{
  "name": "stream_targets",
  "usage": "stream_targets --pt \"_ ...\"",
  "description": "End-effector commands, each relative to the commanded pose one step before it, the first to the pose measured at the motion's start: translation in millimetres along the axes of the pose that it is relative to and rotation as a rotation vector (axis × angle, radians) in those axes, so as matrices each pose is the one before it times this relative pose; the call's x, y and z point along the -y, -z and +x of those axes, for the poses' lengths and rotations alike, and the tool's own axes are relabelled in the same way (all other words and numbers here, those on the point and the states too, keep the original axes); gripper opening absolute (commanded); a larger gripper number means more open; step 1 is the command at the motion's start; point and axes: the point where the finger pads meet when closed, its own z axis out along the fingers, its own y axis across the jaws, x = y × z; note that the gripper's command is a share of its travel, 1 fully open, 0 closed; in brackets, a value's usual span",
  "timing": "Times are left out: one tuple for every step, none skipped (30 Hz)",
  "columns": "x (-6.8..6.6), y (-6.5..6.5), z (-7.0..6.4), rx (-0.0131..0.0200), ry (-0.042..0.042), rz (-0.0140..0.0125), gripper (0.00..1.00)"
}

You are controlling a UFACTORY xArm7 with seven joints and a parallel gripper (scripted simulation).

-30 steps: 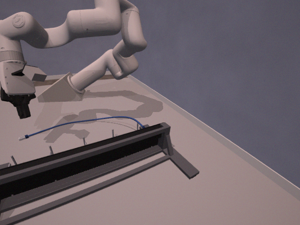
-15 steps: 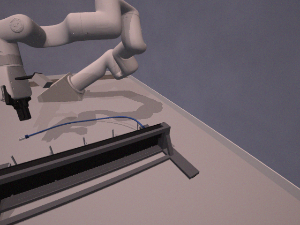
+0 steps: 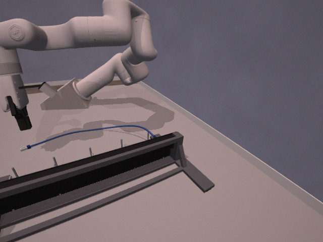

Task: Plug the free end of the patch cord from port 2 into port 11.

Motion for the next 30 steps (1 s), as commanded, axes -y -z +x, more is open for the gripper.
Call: stream_targets --pt "8.28 0.47 -6.36 0.01978 0.15201 0.06762 0.0" --pt "1.41 -0.2 -0.7 0.00109 0.02235 0.01098 0.0" --pt "1.42 -0.2 -0.68 0.00091 0.02248 0.01103 0.0" --pt "1.42 -0.19 -0.66 0.00072 0.02245 0.011 0.0" --pt "1.41 -0.18 -0.64 0.00054 0.0224 0.01097 0.0" --pt "1.41 -0.17 -0.62 0.00036 0.02238 0.01093 0.0" --pt "1.41 -0.16 -0.6 0.00017 0.02238 0.01091 0.0" --pt "1.42 -0.15 -0.58 -0.00001 0.02239 0.01089 0.0" --pt "1.13 -0.11 -0.44 -0.00013 0.01785 0.00866 0.0" --pt "0.71 -0.07 -0.27 -0.00014 0.01125 0.00545 0.0" --pt "0.37 -0.04 -0.14 -0.00009 0.00591 0.00286 0.0" --pt "0.0 0.0 0.0 0.0 0.0 0.0 0.0" --pt "0.0 0.0 0.0 0.0 0.0 0.0 0.0" --pt "0.14 -0.01 -0.05 -0.00004 0.00216 0.00105 0.0" --pt "0.02 0.0 -0.01 -0.00001 0.00031 0.00015 0.0" --pt "0.0 0.0 0.0 0.0 0.0 0.0 0.0" --pt "0.0 0.0 0.0 0.0 0.0 0.0 0.0" --pt "0.0 0.0 0.0 0.0 0.0 0.0 0.0" --pt "0.0 0.0 0.0 0.0 0.0 0.0 0.0" --pt "0.0 0.0 0.0 0.0 0.0 0.0 0.0" --pt "0.0 0.0 0.0 0.0 0.0 0.0 0.0" --pt "0.0 0.0 0.0 0.0 0.0 0.0 0.0" --pt "0.0 0.0 0.0 0.0 0.0 0.0 0.0" --pt "0.0 0.0 0.0 0.0 0.0 0.0 0.0" --pt "0.01 -0.01 0.0 0.00002 0.00019 0.00007 0.0" --pt "0.01 0.0 0.0 0.00002 0.00014 0.00005 0.0" --pt "0.01 0.0 0.0 0.00001 0.0001 0.00003 0.0" --pt "0.0 0.0 0.0 0.0 0.0 0.0 0.0" --pt "0.0 0.0 0.0 0.0 0.0 0.0 0.0" --pt "0.0 0.0 0.0 0.0 0.0 0.0 0.0"
